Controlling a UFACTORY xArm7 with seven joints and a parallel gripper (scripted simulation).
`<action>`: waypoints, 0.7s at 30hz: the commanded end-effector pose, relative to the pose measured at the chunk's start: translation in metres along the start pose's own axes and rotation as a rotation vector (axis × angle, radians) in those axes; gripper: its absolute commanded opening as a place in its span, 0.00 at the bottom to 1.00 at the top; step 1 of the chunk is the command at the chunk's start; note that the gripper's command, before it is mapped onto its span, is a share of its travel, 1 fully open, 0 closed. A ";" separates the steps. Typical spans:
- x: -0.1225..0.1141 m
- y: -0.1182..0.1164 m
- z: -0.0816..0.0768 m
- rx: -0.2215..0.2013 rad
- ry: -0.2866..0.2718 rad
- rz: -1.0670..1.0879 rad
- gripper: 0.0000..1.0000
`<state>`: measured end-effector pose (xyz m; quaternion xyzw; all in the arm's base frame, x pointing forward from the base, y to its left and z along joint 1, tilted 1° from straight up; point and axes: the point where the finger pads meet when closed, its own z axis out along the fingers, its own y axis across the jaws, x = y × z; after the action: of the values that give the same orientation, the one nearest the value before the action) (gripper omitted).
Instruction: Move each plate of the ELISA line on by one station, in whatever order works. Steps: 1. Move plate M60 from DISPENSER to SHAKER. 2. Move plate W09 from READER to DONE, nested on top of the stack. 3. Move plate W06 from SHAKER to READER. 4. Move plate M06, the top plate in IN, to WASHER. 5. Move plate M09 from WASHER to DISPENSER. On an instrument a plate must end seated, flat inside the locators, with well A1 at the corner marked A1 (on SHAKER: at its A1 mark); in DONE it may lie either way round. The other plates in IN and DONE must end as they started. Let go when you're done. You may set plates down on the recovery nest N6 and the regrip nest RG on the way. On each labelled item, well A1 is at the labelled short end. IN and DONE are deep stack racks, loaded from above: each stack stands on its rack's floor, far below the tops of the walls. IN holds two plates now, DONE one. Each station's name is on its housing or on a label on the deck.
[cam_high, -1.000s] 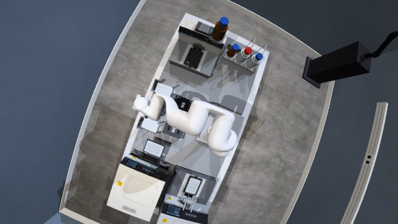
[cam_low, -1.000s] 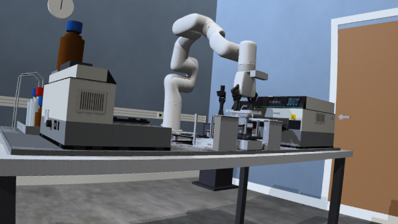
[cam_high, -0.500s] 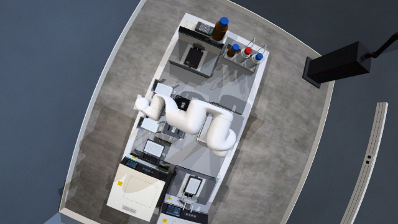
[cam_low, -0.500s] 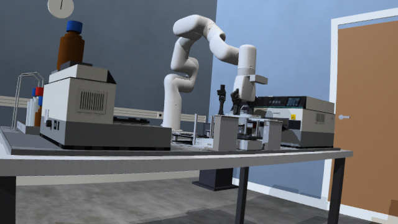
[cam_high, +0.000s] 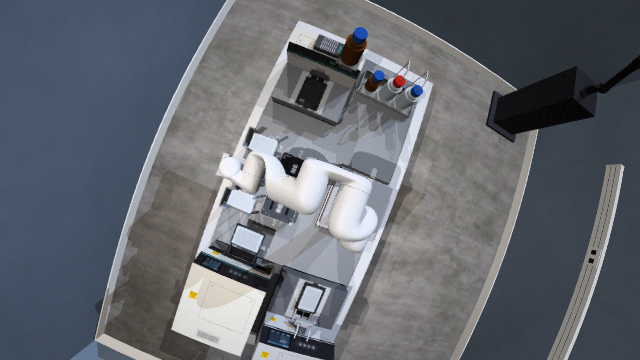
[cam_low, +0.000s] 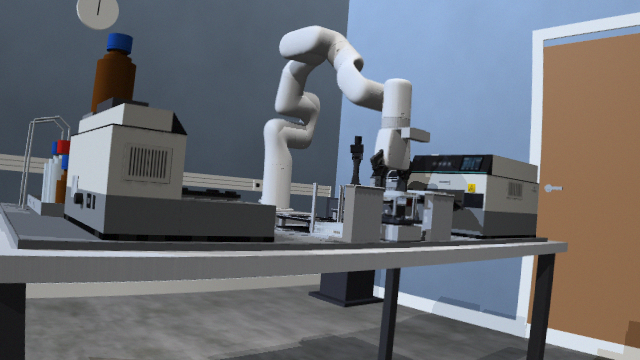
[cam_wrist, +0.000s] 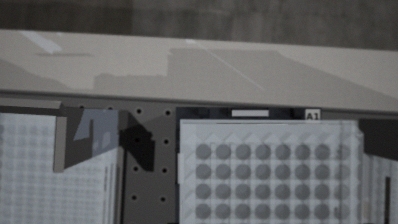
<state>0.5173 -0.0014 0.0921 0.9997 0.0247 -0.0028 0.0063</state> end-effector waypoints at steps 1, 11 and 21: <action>0.002 0.000 0.003 0.000 0.005 0.000 0.00; 0.002 0.000 0.017 0.000 0.005 0.000 0.00; 0.002 0.000 0.023 0.000 0.005 0.000 0.00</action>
<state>0.5170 -0.0017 0.0684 0.9997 0.0247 -0.0031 0.0063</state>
